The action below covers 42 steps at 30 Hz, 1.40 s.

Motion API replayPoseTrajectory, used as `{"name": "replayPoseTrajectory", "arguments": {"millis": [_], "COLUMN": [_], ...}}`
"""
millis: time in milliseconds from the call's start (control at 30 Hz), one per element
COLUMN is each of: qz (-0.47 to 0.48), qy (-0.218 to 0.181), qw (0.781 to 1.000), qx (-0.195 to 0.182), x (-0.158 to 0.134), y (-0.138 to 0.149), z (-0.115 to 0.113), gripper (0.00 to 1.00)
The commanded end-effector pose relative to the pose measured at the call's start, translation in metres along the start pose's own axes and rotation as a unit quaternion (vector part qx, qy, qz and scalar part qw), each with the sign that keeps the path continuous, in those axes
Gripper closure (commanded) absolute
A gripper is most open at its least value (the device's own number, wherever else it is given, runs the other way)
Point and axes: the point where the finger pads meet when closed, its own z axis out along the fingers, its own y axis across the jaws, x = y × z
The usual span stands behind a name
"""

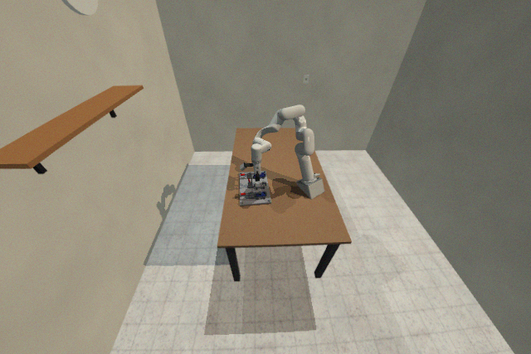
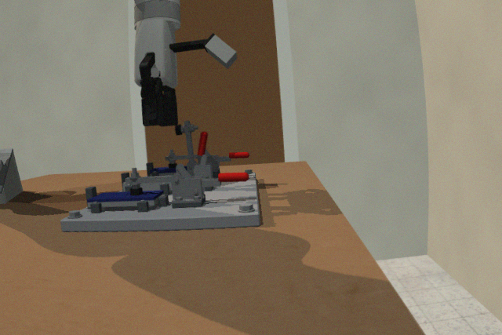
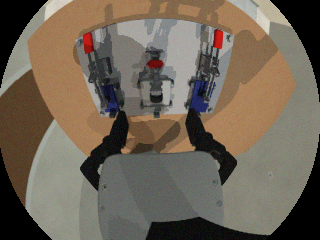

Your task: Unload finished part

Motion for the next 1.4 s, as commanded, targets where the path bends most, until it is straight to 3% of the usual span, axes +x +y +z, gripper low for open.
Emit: {"name": "replayPoseTrajectory", "arguments": {"millis": [0,767,1367], "qz": [0.000,0.000,0.000], "qy": [0.002,0.002,0.002], "qw": [1.000,1.000,1.000], "qx": [0.001,0.001,0.001], "x": [-0.008,-0.023,-0.023], "y": [0.000,0.000,0.000], "z": [-0.001,0.002,0.039], "gripper": [0.00,0.00,0.00]}}
